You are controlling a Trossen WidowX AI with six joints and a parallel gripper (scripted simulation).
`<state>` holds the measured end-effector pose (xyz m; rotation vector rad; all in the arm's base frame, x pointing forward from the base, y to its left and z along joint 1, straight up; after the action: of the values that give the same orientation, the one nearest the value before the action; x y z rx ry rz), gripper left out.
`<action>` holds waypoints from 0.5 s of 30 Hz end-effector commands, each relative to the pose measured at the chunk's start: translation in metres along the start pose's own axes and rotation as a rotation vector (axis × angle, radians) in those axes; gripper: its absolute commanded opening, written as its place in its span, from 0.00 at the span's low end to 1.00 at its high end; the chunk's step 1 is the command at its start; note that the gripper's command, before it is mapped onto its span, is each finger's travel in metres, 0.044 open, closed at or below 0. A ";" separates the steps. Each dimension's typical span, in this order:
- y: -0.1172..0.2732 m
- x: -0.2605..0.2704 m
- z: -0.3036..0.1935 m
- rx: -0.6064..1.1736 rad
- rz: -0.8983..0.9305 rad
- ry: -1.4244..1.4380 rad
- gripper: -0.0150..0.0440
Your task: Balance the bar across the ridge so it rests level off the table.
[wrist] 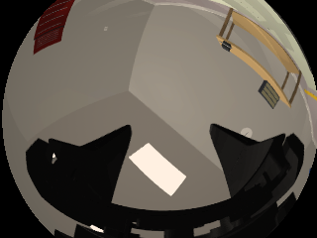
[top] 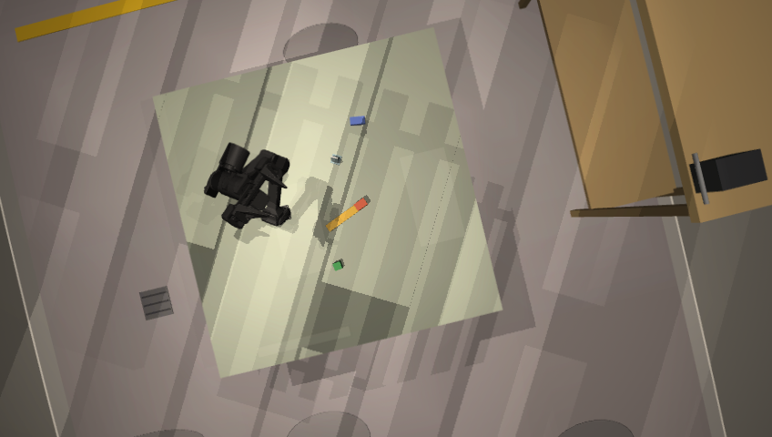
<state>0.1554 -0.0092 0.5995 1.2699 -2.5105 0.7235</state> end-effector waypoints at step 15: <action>0.007 0.053 0.002 0.142 -0.040 -0.707 0.79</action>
<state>0.1274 -0.0311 0.6149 1.7252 -2.8728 0.5904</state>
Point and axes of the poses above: the point midway between the two fingers, 35 mm back from their tips, its own y axis back along the fingers, its own x axis across the jaws, z = x × y, the point moved 1 cm from there along y, back along the fingers, and after that the axes turned 5 degrees about y, right-handed, at the moved point
